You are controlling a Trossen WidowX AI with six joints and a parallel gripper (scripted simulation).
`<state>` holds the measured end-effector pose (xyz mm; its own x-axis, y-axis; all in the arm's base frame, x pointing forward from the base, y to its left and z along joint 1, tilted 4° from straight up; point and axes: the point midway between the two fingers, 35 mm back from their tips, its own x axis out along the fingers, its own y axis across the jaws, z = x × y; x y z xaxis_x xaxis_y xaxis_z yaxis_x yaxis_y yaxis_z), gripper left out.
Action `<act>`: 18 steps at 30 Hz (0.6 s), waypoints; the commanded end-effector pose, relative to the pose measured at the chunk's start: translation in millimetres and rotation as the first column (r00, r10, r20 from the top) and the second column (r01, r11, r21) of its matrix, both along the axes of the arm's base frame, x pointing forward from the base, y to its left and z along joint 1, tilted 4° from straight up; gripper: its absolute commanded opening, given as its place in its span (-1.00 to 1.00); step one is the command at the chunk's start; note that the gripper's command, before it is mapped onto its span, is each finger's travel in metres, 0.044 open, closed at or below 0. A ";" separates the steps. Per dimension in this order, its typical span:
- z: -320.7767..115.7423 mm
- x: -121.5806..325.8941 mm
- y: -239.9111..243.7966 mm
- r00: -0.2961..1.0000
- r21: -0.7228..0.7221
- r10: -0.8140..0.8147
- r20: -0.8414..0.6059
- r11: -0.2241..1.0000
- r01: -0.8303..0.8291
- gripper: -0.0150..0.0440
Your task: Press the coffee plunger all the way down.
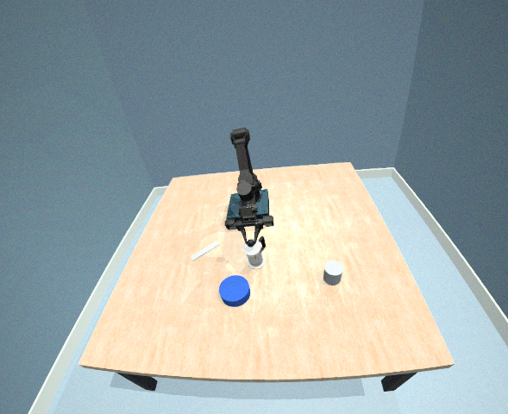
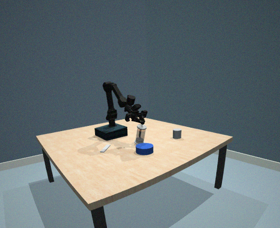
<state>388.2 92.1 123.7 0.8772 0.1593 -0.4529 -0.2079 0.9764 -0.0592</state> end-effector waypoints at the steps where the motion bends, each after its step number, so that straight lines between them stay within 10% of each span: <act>1: -7.4 -0.4 -0.5 1.000 -0.015 0.003 -0.025 1.000 -0.003 -0.08; 18: -1.1 2.0 0.5 1.000 -0.003 0.000 -0.007 1.000 0.000 -0.08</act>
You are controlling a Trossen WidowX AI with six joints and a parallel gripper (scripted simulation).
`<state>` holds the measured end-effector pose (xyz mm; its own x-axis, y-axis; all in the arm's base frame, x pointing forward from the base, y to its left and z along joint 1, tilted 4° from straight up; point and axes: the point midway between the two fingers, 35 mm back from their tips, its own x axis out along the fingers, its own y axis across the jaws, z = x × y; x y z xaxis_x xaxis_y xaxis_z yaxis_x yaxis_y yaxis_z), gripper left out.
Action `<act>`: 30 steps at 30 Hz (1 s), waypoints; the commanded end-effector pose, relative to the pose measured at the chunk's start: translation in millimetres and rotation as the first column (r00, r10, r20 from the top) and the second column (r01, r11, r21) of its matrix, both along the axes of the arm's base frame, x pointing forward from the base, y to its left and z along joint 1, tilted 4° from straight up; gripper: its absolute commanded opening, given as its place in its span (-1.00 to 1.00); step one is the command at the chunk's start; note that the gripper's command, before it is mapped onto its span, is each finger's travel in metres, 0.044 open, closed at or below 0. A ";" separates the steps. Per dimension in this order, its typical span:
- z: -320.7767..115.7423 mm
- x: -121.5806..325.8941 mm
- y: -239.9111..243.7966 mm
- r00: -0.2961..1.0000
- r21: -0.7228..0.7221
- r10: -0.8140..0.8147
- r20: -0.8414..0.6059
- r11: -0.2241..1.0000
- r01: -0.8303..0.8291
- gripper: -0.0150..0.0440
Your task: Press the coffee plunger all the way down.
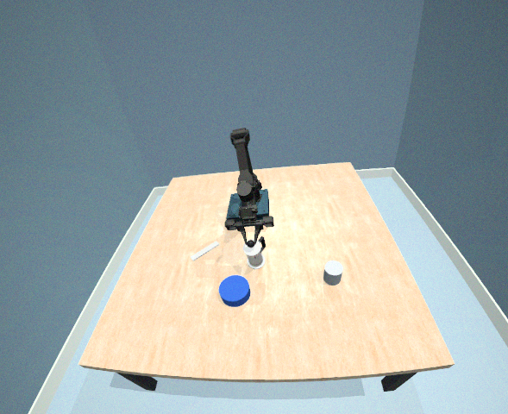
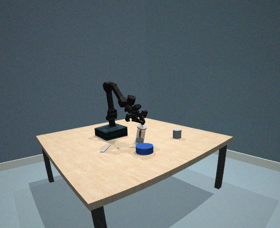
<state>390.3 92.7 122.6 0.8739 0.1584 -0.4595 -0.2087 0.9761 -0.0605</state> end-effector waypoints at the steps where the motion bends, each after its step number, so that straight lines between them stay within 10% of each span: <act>1: 0.0 -0.1 0.0 1.000 0.000 0.000 0.000 1.000 0.000 -0.08; 7: 0.0 -0.1 0.0 1.000 0.000 0.000 0.000 1.000 0.000 -0.08; 19: 0.0 -0.1 0.0 1.000 0.000 0.000 0.000 1.000 0.000 0.98; 30: 45.7 -25.2 -1.1 1.000 -0.007 0.001 -0.012 1.000 -0.001 1.00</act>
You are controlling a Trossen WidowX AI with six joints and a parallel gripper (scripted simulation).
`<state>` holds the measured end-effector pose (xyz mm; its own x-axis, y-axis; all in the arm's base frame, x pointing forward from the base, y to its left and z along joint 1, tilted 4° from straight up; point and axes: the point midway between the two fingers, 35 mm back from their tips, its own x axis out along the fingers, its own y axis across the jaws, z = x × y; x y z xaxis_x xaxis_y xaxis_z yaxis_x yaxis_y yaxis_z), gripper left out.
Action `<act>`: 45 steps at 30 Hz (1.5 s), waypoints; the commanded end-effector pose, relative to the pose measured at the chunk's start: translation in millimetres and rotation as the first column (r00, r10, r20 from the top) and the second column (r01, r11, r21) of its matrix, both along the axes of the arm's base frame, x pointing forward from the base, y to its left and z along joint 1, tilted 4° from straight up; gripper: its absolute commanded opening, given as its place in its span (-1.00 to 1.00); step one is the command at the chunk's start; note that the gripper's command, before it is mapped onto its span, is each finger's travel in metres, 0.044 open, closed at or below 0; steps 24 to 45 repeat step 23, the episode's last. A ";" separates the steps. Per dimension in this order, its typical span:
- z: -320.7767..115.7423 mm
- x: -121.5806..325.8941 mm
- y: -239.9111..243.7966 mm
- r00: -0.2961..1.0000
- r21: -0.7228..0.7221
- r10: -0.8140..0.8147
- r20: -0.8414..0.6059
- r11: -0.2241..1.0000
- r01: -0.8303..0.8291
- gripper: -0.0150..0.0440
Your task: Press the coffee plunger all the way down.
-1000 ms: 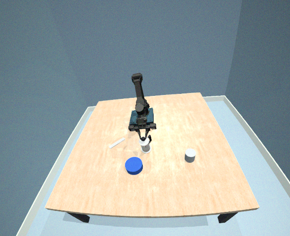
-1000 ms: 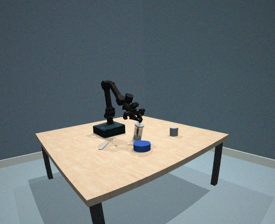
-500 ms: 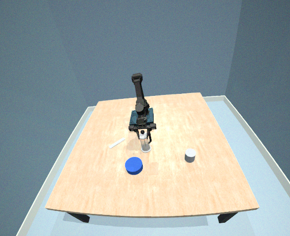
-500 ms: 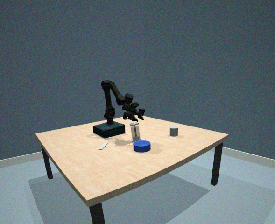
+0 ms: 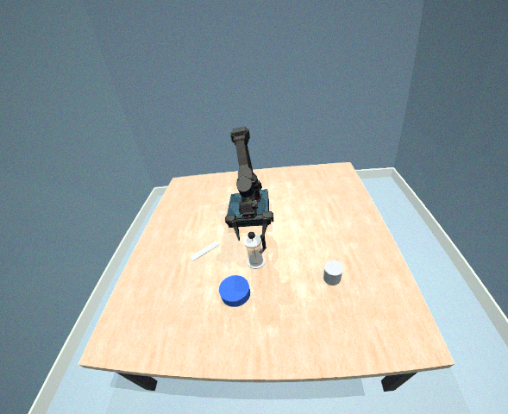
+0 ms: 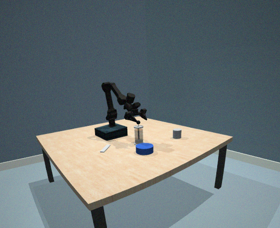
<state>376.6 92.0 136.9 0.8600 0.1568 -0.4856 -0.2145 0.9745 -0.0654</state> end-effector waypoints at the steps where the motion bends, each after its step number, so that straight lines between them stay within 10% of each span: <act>1: 40.8 -18.4 -1.3 1.000 0.002 -0.003 0.014 1.000 0.003 1.00; 45: 59.0 -38.2 -4.5 1.000 -0.001 -0.003 0.007 1.000 0.003 1.00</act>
